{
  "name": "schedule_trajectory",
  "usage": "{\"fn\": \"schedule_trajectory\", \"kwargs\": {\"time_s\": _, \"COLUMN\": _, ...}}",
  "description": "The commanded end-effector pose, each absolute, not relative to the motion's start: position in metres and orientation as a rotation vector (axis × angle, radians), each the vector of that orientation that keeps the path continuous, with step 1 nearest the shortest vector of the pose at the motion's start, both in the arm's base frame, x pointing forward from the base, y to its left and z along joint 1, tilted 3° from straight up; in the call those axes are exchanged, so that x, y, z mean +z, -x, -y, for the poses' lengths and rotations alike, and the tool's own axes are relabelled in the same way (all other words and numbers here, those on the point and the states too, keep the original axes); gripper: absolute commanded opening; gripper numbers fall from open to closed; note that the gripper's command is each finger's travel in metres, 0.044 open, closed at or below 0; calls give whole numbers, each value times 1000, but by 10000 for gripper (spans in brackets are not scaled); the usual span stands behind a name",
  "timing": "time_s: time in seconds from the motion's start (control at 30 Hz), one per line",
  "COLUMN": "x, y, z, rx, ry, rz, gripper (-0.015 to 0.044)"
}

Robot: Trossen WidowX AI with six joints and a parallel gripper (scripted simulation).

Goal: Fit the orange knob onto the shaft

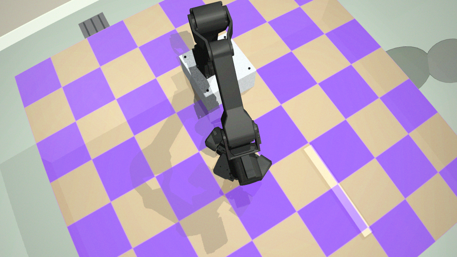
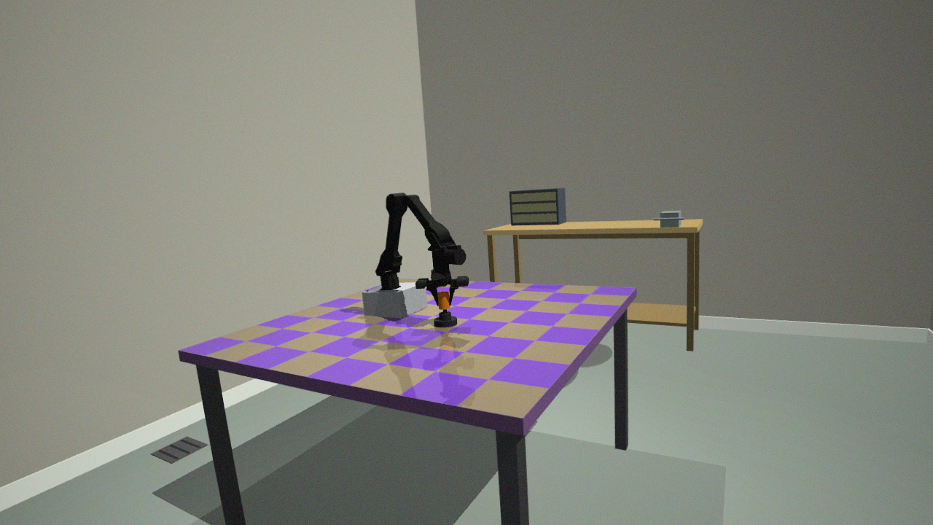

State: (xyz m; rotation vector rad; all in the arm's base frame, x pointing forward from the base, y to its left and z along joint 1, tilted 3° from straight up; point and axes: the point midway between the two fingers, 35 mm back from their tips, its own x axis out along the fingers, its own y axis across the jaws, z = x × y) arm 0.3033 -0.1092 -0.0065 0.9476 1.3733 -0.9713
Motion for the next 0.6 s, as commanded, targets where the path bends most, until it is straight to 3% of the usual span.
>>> {"fn": "schedule_trajectory", "kwargs": {"time_s": 0.0, "x": -7, "y": -302, "z": 109, "rx": -976, "ry": -947, "rz": -1370, "gripper": 0}}
{"fn": "schedule_trajectory", "kwargs": {"time_s": 0.57, "x": -2, "y": -303, "z": 110, "rx": -976, "ry": -947, "rz": -1370, "gripper": 0}}
